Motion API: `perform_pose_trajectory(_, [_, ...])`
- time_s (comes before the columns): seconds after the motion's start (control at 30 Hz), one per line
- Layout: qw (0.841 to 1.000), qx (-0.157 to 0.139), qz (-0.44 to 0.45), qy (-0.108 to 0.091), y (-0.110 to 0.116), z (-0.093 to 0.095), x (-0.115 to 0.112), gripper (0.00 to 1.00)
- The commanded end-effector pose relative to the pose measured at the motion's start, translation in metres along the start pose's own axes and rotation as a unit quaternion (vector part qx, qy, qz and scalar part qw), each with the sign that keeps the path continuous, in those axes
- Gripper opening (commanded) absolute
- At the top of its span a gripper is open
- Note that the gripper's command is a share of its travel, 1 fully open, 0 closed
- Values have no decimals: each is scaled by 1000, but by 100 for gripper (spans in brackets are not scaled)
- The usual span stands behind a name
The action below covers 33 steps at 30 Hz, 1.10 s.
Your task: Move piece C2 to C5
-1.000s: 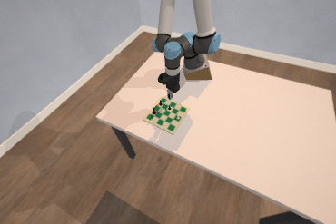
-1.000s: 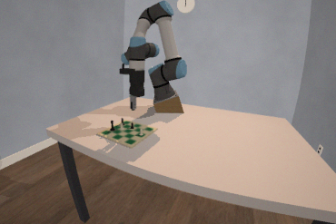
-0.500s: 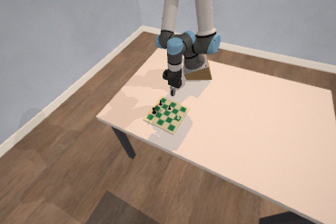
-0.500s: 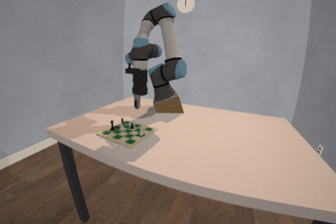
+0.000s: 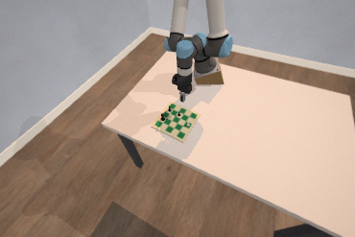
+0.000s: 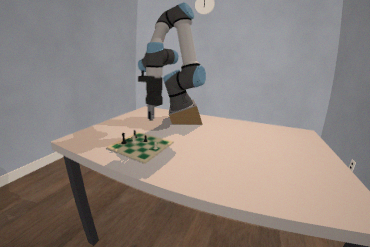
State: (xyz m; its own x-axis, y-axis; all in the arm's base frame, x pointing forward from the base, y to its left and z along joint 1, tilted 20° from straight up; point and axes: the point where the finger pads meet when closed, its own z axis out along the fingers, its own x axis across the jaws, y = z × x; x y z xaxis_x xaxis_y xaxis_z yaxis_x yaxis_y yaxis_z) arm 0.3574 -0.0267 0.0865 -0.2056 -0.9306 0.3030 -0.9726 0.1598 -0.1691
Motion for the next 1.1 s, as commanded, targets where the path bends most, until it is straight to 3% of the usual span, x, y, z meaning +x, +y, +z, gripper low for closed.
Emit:
perform_pose_trajectory(0.0, [1000, 0, 0, 0, 0, 9, 0, 0])
perform_pose_trajectory(0.23, [1000, 0, 0, 0, 0, 25, 1, 0])
perform_pose_trajectory(0.7, [1000, 0, 0, 0, 0, 77, 2, 0])
perform_pose_trajectory(1.07, [1000, 0, 0, 0, 0, 91, 3, 0])
